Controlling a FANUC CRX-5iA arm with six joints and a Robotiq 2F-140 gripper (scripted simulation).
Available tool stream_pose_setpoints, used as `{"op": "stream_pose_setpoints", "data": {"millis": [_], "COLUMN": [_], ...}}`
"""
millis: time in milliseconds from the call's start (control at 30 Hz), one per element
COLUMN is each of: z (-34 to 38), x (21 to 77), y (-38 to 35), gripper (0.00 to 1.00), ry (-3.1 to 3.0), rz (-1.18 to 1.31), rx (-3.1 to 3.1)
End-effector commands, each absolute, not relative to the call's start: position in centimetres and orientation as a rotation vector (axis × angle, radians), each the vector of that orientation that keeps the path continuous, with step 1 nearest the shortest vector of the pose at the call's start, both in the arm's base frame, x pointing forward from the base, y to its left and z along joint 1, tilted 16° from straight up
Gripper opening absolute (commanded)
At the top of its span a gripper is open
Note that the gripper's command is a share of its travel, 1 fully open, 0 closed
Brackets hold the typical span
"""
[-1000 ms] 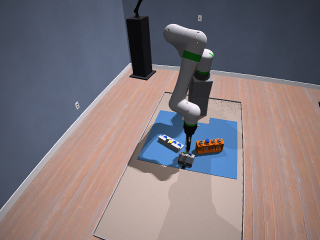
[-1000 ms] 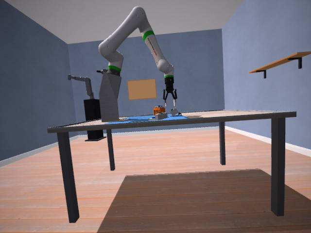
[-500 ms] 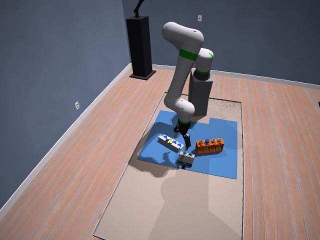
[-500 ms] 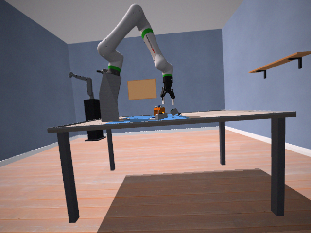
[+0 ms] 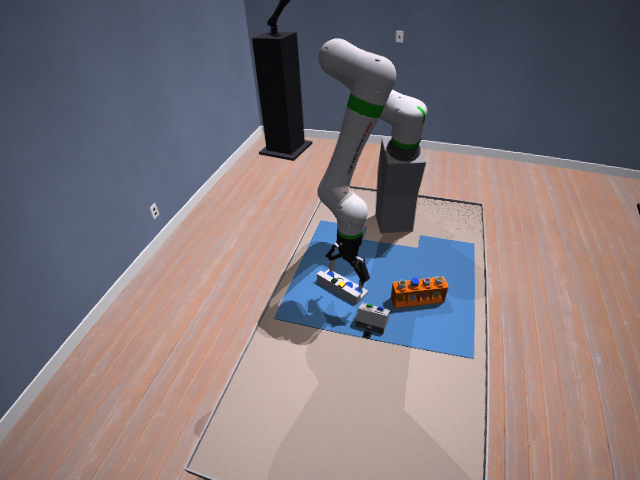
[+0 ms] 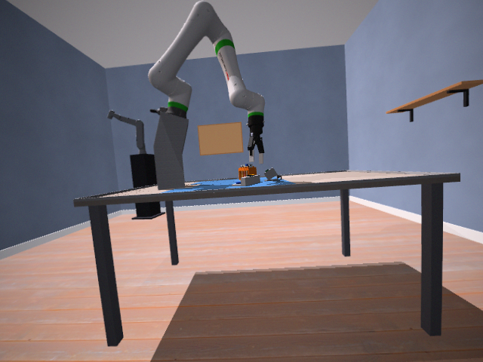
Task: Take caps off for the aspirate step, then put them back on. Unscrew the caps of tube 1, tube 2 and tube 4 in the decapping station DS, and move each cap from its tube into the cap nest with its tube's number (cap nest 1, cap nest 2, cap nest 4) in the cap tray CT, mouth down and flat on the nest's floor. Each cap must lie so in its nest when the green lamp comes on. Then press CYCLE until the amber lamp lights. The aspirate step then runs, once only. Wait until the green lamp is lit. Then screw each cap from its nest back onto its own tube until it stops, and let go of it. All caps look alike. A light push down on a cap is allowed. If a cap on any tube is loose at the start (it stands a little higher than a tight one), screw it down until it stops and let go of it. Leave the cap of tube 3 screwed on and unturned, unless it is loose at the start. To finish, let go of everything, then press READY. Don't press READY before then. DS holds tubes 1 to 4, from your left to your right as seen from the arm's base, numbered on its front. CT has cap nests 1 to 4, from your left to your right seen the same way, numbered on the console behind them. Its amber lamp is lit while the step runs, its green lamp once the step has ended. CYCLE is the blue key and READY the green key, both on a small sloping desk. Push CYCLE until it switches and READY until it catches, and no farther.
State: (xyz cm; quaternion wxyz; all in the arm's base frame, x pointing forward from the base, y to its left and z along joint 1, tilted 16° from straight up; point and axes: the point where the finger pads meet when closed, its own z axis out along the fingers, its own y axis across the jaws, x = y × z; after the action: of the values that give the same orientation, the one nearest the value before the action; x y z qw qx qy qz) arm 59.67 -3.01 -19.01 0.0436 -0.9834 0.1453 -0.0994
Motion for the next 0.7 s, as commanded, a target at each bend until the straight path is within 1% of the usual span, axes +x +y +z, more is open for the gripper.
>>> {"op": "stream_pose_setpoints", "data": {"millis": [0,67,200,667], "z": [-19.6,-19.6,-20.2,-20.2], "x": [59.1,59.1,58.4,58.4], "y": [-5.6,-5.6,-8.4,-8.4], "gripper": [1.00,1.00,1.00,1.00], "ry": [0.405,0.405,0.405,0.405], "rz": [-0.343,-0.343,-0.343,-0.343], "rx": [-2.931,-2.931,-2.931,-2.931]}}
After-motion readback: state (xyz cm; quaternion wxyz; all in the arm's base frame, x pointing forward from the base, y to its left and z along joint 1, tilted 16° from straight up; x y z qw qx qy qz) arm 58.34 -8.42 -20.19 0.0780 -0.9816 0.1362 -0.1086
